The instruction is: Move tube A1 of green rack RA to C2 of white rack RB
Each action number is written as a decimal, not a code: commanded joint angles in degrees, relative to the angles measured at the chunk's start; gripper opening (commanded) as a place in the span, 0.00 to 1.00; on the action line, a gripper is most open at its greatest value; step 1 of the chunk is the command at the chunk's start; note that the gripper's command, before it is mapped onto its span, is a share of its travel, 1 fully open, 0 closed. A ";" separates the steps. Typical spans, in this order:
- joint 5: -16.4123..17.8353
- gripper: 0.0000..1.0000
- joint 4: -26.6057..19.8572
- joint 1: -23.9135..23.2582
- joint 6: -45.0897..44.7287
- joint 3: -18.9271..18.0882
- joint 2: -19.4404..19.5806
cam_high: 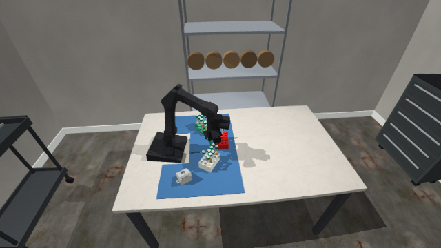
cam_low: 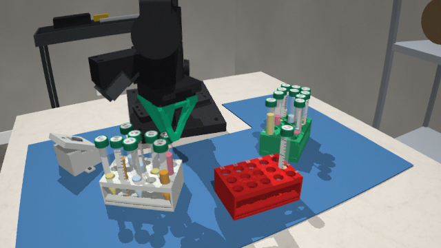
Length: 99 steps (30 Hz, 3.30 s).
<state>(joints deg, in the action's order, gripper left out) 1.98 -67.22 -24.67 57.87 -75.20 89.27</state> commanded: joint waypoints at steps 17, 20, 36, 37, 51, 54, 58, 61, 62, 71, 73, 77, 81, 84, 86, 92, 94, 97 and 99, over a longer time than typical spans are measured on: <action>-0.25 0.00 0.92 0.05 0.05 0.13 -0.29; -0.25 0.00 0.92 0.05 0.05 0.13 -0.29; -0.25 0.00 0.92 0.05 0.05 0.14 -0.29; -0.25 0.00 0.92 0.05 0.05 0.14 -0.29; -0.24 0.00 -1.54 -0.04 -0.03 -2.01 -0.61; -0.23 0.00 -2.21 -0.08 -0.07 -2.53 -0.74; -0.23 0.00 -2.65 -0.09 -0.09 -2.89 -0.83; -0.22 0.00 -3.32 -0.11 -0.11 -3.46 -0.94; -0.22 0.00 -3.55 -0.12 -0.12 -3.66 -0.96; -0.21 0.00 -5.57 -0.18 -0.17 -5.45 -1.19; -0.21 0.00 -6.01 -0.19 -0.18 -5.83 -1.25; -0.21 0.00 -6.47 -0.20 -0.20 -6.26 -1.27; -0.21 0.00 -7.38 -0.22 -0.22 -7.22 -1.23; -0.20 0.00 -8.06 -0.24 -0.24 -7.90 -1.23; -0.20 0.00 -8.51 -0.26 -0.25 -8.30 -1.27; -0.20 0.00 -9.41 -0.28 -0.27 -9.09 -1.37; -0.19 0.00 -9.86 -0.30 -0.29 -9.56 -1.37; -0.19 0.00 -10.55 -0.31 -0.30 -10.33 -1.29; -0.19 0.00 -11.01 -0.32 -0.31 -10.85 -1.23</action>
<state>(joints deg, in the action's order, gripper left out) 1.96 -77.34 -24.93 57.58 -84.84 88.36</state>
